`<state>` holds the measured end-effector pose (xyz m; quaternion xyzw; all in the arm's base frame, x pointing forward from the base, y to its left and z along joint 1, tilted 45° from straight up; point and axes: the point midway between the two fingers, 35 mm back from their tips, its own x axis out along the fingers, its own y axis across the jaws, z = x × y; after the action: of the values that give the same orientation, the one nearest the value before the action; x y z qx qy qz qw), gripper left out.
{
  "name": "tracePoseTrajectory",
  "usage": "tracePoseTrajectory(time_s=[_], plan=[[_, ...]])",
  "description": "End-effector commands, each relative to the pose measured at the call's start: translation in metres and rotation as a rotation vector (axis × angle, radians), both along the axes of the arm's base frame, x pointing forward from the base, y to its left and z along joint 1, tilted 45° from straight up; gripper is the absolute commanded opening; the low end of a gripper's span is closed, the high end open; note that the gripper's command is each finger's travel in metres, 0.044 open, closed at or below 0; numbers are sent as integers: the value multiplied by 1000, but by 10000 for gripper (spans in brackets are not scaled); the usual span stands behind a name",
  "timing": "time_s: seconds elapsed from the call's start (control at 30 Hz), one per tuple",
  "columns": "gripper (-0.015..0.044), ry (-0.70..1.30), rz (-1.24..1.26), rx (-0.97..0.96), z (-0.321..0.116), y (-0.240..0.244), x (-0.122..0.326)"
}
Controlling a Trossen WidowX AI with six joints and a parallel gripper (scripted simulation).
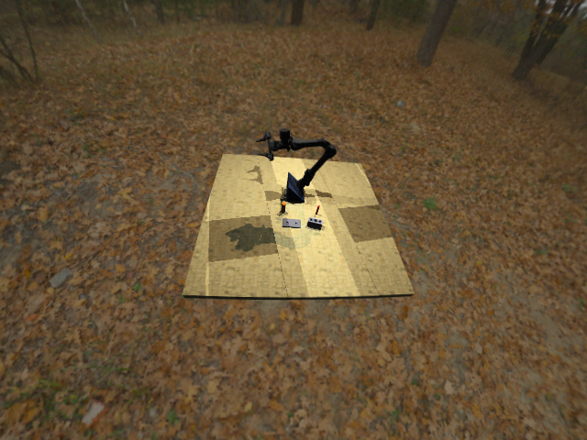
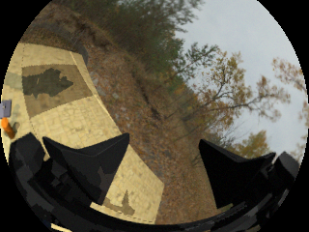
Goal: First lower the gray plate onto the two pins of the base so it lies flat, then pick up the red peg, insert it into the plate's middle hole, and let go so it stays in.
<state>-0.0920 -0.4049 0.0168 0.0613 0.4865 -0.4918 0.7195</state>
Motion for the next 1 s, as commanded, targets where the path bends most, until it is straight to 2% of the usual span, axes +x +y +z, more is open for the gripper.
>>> tracePoseTrajectory(time_s=[0.0, 0.1, 0.27, 0.47, 0.73, 0.97], plan=[[426, 0, 0, 0, 0, 0, 0], [440, -7, 98, 33, 1, -5, 27], [440, -29, 426, 140, 8, -5, 120], [440, -44, 787, 260, 25, 25, 222], [440, -59, 1259, 423, 59, 108, 332], [440, -103, 1694, 585, 102, 214, 396]])
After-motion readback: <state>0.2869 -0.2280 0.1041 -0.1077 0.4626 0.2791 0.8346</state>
